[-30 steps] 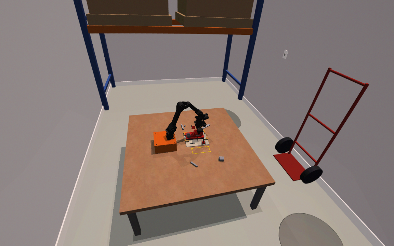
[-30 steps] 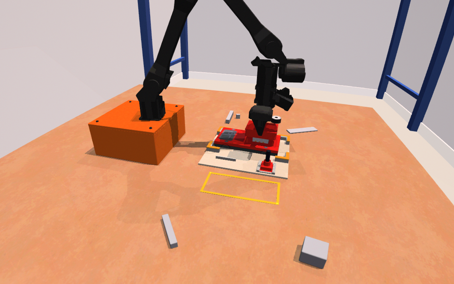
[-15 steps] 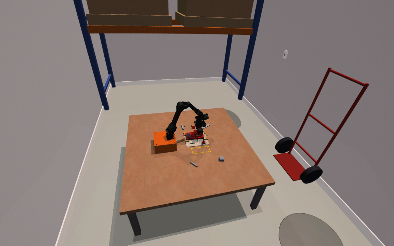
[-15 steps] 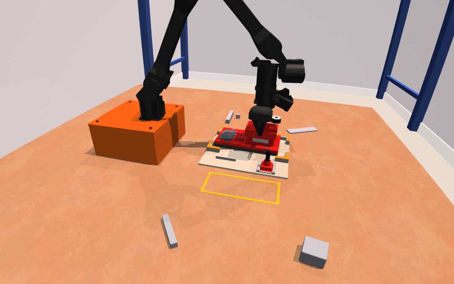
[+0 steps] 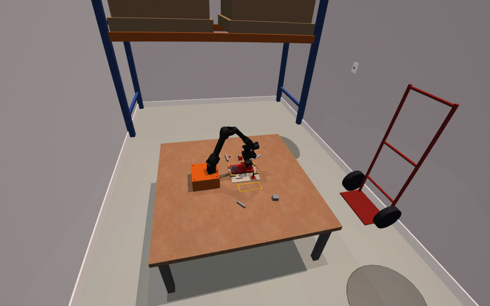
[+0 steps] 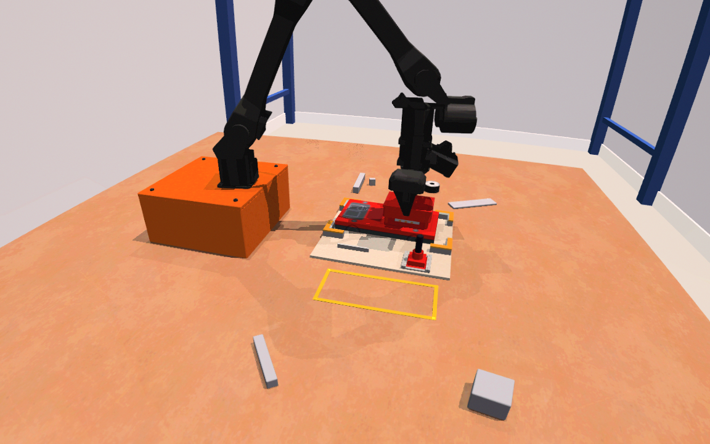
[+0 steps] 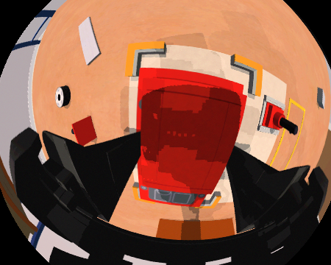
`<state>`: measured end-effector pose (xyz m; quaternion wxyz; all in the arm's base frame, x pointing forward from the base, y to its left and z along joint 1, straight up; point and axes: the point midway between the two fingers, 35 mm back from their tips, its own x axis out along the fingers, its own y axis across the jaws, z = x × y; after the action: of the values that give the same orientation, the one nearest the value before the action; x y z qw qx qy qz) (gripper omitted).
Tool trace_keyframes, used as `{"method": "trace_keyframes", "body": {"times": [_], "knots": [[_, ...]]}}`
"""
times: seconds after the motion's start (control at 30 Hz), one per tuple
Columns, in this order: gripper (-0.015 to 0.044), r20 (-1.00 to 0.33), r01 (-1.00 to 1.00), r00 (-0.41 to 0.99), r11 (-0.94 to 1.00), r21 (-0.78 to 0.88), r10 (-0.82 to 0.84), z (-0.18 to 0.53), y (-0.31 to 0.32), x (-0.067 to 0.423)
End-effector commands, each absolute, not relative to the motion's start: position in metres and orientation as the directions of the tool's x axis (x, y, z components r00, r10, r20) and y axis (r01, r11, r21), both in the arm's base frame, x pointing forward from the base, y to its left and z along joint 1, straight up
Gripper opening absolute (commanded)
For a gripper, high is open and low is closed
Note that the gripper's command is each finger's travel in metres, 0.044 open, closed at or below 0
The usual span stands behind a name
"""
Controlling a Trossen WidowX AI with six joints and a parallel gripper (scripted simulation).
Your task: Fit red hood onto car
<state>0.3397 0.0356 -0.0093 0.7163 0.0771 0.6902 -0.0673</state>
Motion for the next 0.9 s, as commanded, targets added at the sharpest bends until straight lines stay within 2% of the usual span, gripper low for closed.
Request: {"method": "trace_keyframes", "body": {"times": [0.0, 0.87], "knots": [[0.0, -0.999, 0.207, 0.038, 0.978, 0.02, 0.012, -0.0114, 0.0358, 0.3399], [0.0, -0.999, 0.205, 0.038, 0.979, 0.019, 0.011, -0.02, 0.0359, 0.3404]]}}
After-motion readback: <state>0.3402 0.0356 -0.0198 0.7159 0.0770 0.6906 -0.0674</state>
